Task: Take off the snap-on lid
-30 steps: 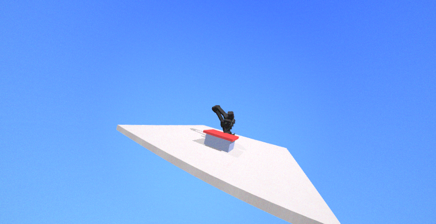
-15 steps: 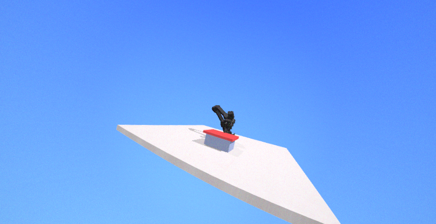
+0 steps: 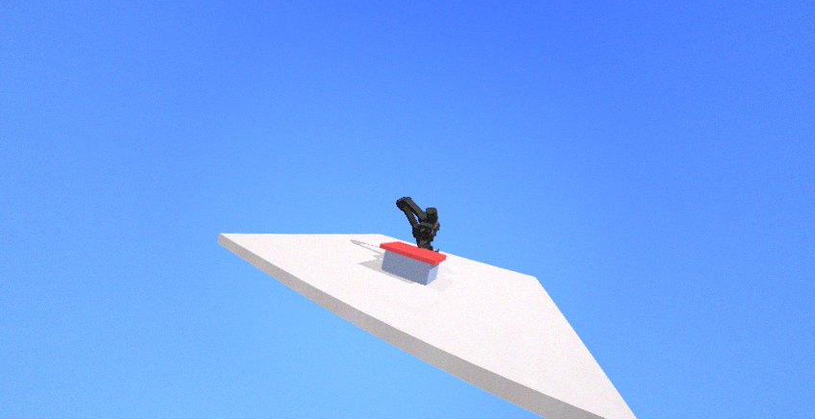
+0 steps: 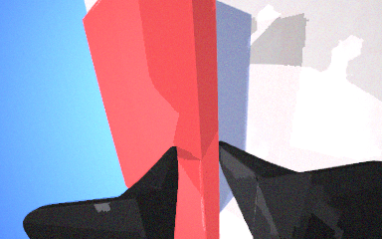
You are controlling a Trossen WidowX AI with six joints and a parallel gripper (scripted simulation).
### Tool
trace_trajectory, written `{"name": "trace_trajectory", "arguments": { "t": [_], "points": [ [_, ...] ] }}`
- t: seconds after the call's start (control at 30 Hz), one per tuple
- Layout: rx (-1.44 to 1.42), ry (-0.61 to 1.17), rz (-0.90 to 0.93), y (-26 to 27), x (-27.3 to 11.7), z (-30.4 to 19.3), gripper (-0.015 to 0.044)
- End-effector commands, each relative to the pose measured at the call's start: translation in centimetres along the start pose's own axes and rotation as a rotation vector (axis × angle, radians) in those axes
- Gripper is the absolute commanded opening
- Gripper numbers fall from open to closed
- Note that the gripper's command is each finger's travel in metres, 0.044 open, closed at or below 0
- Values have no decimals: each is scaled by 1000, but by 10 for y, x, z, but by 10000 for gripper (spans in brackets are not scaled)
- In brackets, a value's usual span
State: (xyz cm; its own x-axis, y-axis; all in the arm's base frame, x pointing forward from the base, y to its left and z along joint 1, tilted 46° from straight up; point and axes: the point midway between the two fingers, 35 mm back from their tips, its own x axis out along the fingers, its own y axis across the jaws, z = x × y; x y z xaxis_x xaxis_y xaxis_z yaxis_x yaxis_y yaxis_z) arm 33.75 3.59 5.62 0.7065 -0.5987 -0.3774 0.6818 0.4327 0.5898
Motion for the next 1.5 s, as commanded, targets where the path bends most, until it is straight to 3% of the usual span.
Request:
{"name": "trace_trajectory", "arguments": {
  "t": [0.0,1.47],
  "points": [
    [1,0,9,3,-3,0,0],
    [1,0,8,9,-10,0,0]
  ]
}}
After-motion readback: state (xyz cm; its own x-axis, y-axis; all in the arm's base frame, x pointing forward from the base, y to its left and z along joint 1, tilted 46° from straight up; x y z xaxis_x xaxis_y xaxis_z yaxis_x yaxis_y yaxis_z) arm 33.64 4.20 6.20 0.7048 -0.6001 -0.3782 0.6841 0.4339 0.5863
